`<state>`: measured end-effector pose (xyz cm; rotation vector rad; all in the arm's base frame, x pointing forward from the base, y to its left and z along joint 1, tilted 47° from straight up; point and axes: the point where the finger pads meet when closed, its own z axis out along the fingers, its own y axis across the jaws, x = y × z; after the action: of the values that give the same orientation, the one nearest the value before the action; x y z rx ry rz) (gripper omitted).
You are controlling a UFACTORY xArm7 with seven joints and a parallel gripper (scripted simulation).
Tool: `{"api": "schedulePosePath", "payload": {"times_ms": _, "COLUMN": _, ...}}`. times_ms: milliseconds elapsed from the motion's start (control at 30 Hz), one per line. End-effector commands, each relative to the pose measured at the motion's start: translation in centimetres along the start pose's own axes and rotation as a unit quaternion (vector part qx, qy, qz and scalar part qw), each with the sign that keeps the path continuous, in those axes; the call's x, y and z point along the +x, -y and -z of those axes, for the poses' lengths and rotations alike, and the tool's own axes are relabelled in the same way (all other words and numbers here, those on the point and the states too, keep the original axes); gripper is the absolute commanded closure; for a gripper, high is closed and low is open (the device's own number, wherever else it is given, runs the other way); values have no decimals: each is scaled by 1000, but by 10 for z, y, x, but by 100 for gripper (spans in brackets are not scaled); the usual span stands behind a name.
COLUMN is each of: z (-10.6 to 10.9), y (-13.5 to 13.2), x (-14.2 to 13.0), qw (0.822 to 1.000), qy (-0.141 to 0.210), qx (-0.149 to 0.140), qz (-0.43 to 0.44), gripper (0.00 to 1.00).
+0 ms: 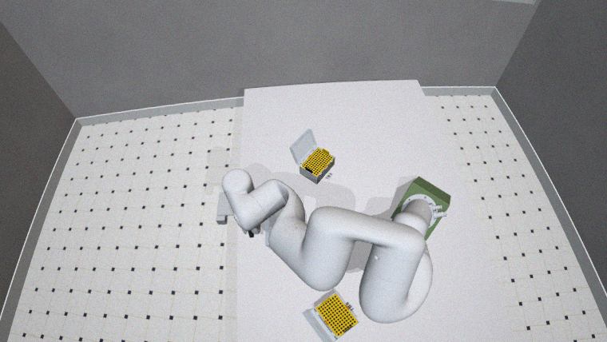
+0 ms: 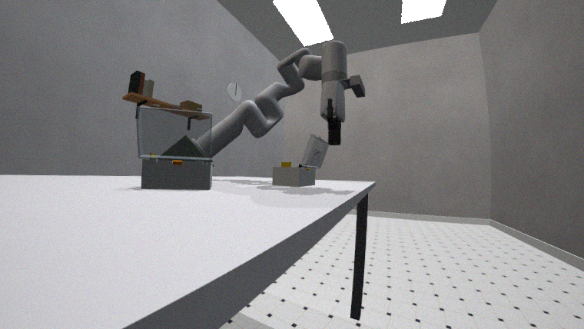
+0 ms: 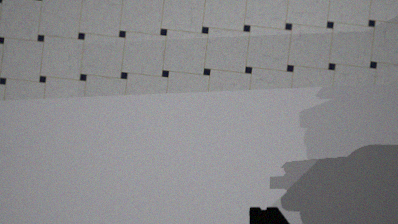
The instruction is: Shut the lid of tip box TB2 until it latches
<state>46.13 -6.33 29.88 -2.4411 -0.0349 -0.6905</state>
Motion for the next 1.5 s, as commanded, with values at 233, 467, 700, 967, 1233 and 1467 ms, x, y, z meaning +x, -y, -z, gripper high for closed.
{"api": "schedulePosePath", "payload": {"times_ms": 233, "z": 4, "y": -1, "x": -13, "qw": 1000, "qy": -2, "qx": -1, "qz": 0, "gripper": 100}}
{"api": "schedulePosePath", "payload": {"times_ms": 467, "z": 5, "y": -1, "x": -20, "qw": 1000, "qy": -2, "qx": -1, "qz": 0, "gripper": 100}}
{"api": "schedulePosePath", "payload": {"times_ms": 700, "z": 6, "y": -1, "x": -29, "qw": 1000, "qy": -2, "qx": -1, "qz": 0, "gripper": 100}}
{"api": "schedulePosePath", "payload": {"times_ms": 967, "z": 7, "y": -1, "x": -37, "qw": 1000, "qy": -2, "qx": -1, "qz": 0, "gripper": 100}}
{"api": "schedulePosePath", "payload": {"times_ms": 1233, "z": 8, "y": -1, "x": -47, "qw": 1000, "qy": -2, "qx": -1, "qz": 0, "gripper": 100}}
{"api": "schedulePosePath", "payload": {"times_ms": 1467, "z": 9, "y": -1, "x": -54, "qw": 1000, "qy": -2, "qx": -1, "qz": 0, "gripper": 100}}
